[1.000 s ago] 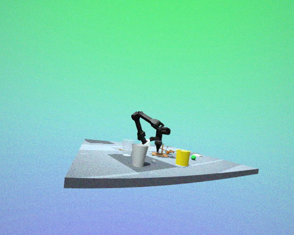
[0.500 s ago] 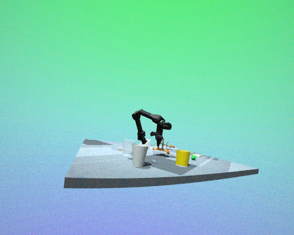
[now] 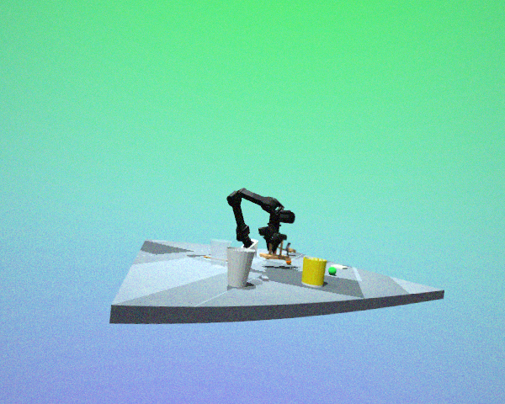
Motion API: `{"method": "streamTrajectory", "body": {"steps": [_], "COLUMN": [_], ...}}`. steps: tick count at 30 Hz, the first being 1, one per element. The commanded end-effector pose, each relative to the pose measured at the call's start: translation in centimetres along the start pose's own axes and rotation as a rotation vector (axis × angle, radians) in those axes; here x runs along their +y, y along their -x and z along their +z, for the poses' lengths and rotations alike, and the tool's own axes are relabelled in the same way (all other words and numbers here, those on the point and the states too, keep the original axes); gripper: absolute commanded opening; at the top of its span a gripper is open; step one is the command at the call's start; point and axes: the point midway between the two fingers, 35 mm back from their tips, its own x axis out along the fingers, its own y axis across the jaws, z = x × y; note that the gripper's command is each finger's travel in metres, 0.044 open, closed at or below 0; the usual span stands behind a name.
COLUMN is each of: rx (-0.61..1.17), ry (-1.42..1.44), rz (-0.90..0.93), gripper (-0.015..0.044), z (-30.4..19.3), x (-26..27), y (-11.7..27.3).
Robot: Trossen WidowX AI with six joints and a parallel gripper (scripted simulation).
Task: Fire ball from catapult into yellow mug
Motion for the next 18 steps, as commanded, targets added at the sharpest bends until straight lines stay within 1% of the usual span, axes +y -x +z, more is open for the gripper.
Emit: {"method": "streamTrajectory", "body": {"steps": [1, 12, 18], "rx": [0.006, 0.001, 0.001], "ry": [0.147, 0.519, 0.543], "rz": [0.012, 0.014, 0.014], "gripper": [0.0, 0.0, 0.0], "z": [-0.1, -0.1, -0.2], "x": [0.5, 2.2, 2.7], "y": [0.4, 0.3, 0.3]}}
